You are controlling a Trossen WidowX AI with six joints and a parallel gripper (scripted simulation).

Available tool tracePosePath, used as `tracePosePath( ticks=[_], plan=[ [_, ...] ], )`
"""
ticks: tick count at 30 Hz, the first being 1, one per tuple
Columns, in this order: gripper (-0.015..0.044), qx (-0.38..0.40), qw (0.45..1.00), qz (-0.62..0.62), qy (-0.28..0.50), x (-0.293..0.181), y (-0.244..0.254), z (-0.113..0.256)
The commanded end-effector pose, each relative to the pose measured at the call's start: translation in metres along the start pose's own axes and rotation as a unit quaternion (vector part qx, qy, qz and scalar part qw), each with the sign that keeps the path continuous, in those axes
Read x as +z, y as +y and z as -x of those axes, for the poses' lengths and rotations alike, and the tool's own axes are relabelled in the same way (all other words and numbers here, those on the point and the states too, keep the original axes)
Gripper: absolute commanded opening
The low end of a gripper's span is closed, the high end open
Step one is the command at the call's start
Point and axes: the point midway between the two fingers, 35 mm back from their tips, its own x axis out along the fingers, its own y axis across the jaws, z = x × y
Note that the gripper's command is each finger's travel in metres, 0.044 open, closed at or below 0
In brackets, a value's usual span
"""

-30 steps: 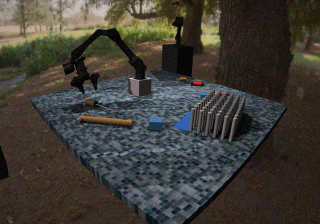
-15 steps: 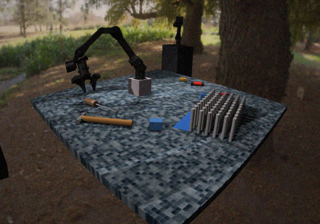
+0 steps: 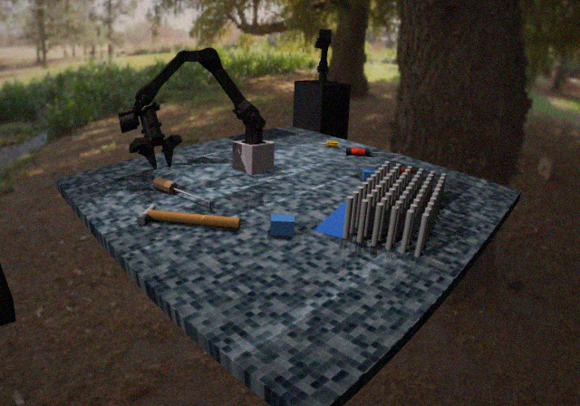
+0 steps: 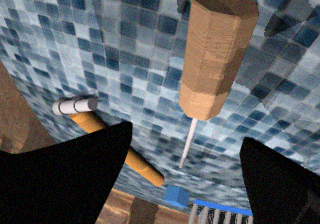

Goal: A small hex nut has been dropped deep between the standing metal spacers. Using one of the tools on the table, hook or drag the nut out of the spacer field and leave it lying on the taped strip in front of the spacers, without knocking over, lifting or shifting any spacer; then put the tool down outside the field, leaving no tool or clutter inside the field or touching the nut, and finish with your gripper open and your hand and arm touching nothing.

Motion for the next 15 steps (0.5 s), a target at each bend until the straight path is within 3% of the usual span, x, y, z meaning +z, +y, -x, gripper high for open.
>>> tracePosePath(
  ticks=[1,15],
  plan=[
    [0.0280,-0.002,1.000,-0.001,0.005,0.003,-0.003,-0.008],
    [0.0280,-0.002,1.000,-0.001,0.005,0.015,-0.006,-0.027]
  ],
)
